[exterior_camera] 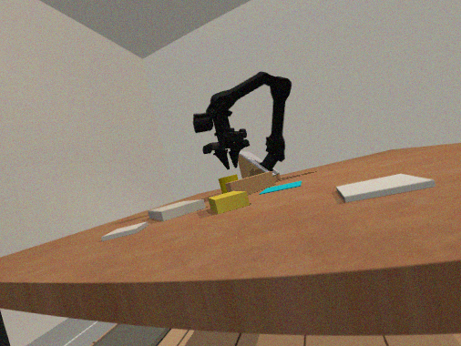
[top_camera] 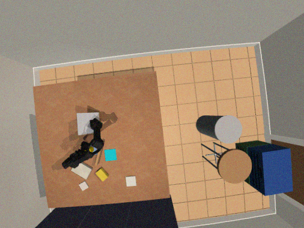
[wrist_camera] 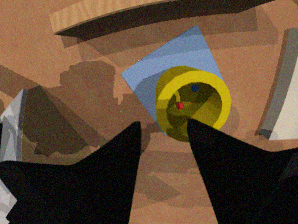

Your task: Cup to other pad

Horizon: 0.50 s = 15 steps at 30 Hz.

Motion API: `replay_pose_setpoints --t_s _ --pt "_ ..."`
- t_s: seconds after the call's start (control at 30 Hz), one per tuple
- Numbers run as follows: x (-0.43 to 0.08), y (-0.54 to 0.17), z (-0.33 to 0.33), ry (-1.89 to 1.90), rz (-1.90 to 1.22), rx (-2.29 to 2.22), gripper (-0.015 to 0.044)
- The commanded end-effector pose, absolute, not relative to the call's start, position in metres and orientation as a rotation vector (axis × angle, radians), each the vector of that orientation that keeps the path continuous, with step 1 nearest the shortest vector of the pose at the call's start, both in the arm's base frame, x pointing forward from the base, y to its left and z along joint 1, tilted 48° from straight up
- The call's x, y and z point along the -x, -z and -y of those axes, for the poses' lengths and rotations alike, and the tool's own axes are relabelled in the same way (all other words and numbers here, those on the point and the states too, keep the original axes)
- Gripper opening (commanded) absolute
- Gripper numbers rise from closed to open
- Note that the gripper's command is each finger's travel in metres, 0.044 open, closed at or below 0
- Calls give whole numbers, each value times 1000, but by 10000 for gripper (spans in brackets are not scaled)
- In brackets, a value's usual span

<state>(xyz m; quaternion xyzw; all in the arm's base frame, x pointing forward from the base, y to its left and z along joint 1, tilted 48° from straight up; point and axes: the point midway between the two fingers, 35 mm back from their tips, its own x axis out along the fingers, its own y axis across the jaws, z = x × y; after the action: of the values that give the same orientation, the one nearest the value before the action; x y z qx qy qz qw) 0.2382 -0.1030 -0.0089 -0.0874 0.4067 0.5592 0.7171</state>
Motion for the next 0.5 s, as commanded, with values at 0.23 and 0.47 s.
replay_pose_setpoints --t_s 0.23,0.47 --pt "-240 18 94 -1241 -890 193 167" --pt "-241 26 86 -1240 -890 193 167"
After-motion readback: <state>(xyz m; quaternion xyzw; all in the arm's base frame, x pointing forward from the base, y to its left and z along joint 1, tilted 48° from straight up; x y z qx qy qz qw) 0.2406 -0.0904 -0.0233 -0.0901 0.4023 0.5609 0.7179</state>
